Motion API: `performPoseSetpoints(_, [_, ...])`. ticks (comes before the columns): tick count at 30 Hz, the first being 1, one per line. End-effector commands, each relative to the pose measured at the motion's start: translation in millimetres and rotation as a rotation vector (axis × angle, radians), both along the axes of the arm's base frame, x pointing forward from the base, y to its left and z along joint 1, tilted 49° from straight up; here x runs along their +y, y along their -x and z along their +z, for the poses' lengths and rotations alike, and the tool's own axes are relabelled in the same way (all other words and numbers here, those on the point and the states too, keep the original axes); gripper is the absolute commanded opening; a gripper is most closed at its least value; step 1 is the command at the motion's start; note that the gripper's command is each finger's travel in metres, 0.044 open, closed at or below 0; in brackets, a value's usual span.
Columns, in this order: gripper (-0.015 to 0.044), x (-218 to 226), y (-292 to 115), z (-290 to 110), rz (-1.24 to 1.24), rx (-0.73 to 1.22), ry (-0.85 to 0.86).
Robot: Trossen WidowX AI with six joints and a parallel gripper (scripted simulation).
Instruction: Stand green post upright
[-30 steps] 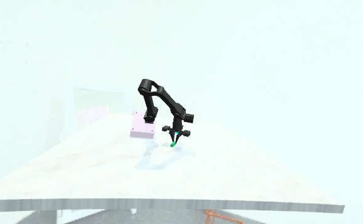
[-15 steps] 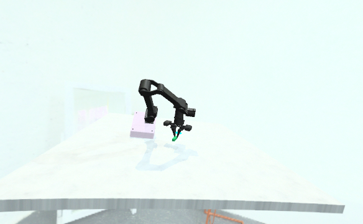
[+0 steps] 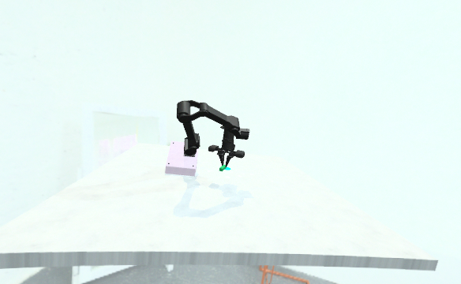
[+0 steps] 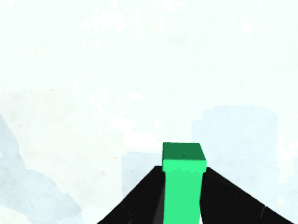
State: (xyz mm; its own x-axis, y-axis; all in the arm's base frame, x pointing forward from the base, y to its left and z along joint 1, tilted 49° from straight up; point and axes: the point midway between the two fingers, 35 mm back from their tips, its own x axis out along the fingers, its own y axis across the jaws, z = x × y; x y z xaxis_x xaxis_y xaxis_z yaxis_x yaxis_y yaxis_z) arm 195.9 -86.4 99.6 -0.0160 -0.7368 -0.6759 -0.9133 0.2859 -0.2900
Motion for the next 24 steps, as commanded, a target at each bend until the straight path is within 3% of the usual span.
performPoseSetpoints(1, [0.0023,7,-1,9,-0.003,-0.012,-0.001])
performPoseSetpoints(11, [0.0023,23,4,29,-0.003,-0.012,0.016])
performPoseSetpoints(24, [0.0023,48,-11,12,0.019,0.014,-0.008])
